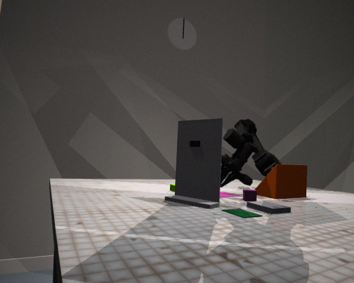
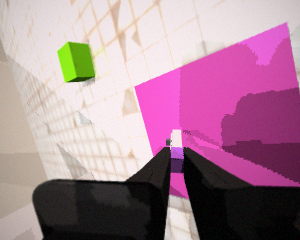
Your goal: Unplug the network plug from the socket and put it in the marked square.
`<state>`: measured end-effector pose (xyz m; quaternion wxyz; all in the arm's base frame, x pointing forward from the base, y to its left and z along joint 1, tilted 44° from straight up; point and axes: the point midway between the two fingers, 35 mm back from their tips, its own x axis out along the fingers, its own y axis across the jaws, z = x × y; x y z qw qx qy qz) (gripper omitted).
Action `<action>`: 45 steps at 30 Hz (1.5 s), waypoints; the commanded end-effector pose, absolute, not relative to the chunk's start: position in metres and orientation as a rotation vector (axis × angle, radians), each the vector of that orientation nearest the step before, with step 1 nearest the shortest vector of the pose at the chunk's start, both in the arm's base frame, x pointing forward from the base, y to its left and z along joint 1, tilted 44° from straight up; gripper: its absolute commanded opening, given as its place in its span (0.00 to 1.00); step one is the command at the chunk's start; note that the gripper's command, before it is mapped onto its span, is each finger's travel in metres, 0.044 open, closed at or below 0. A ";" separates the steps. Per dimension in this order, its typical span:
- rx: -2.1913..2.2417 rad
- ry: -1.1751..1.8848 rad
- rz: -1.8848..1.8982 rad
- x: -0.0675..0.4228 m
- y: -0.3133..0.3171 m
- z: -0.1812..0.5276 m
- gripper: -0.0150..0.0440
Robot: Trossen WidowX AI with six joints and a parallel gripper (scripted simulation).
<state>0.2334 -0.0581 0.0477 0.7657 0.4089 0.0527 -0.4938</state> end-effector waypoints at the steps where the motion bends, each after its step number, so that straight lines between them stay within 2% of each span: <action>1: 0.883 0.120 -1.072 0.232 -0.061 0.044 0.25; 28: 0.883 0.110 -1.070 0.232 -0.069 0.041 0.25; 34: 0.883 0.110 -1.070 0.232 -0.069 0.041 0.52; 45: 0.885 0.114 -1.072 0.230 -0.065 0.042 0.52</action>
